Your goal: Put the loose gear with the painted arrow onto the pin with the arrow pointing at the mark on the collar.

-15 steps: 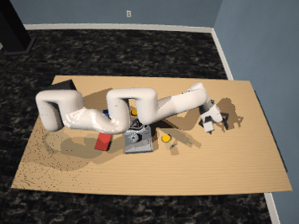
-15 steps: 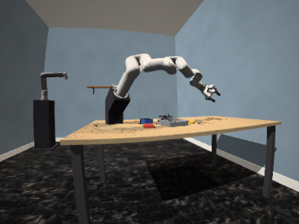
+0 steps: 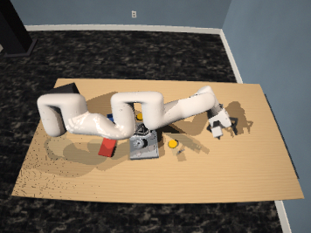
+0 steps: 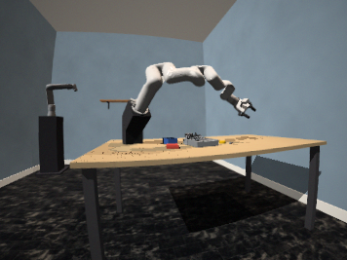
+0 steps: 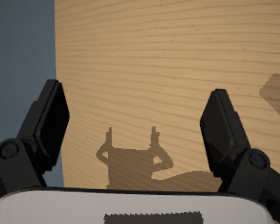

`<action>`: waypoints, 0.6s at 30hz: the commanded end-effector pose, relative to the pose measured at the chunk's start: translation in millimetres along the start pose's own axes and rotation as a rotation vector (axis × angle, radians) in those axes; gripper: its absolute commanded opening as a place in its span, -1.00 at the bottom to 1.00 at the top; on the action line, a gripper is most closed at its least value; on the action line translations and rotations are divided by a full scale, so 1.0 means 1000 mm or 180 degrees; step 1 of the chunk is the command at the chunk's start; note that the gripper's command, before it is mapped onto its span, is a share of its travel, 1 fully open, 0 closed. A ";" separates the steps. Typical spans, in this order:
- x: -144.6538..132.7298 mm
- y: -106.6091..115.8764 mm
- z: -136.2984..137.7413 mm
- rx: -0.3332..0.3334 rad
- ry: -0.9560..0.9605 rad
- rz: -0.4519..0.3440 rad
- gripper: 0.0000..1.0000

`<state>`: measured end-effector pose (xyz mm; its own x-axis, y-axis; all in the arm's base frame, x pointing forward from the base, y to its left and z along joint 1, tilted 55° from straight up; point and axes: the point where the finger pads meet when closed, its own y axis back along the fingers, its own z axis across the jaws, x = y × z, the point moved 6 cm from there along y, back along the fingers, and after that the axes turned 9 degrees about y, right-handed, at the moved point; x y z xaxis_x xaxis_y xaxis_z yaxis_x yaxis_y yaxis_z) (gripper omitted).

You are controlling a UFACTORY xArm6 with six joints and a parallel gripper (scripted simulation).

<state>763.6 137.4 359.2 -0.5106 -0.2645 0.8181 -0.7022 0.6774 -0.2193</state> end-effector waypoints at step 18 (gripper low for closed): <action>0.009 0.021 0.037 -0.0124 0.0213 -0.0246 1.00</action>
<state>737.8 126.0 344.7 -0.4465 -0.2602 0.8561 -0.7003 0.6972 -0.1534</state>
